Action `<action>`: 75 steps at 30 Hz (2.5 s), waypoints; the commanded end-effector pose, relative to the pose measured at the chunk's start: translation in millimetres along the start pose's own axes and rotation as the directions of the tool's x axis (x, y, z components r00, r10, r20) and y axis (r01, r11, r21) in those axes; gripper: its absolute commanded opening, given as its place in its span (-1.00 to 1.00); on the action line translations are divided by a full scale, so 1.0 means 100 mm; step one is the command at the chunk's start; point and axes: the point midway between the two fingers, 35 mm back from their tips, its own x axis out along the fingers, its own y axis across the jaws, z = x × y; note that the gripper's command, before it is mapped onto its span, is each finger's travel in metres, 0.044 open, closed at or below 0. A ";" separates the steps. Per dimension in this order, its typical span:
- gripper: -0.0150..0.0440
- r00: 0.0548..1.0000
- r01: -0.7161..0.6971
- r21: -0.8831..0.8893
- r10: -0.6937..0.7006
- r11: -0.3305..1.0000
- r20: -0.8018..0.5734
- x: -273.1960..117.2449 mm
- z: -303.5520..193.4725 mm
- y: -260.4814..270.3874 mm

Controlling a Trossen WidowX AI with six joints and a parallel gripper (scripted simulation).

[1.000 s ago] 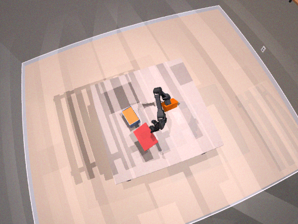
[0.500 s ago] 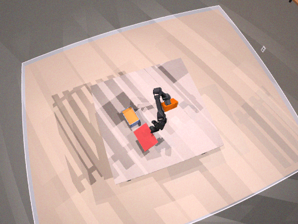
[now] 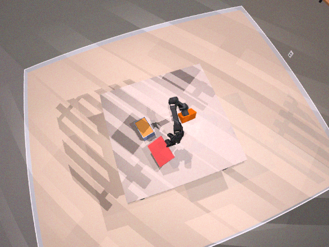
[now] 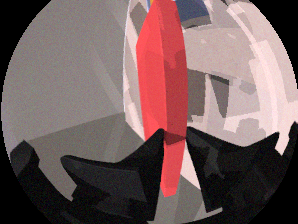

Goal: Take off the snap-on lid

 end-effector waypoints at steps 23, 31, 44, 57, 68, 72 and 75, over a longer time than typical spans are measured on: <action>-0.49 1.000 -0.006 -0.002 0.006 1.000 0.004 0.13 0.01 -0.15; -0.49 1.000 -0.006 -0.002 0.006 1.000 0.005 0.17 0.01 -0.19; -0.49 1.000 -0.006 -0.002 0.006 1.000 0.005 0.24 0.01 -0.27; -0.49 1.000 -0.007 -0.002 0.007 1.000 0.005 0.31 0.01 -0.35; -0.49 1.000 -0.007 -0.002 0.007 1.000 0.005 0.37 0.01 -0.42; -0.49 1.000 -0.007 -0.002 0.007 1.000 0.006 0.39 0.01 -0.45; -0.49 1.000 -0.007 -0.002 0.007 1.000 0.006 0.40 0.01 -0.46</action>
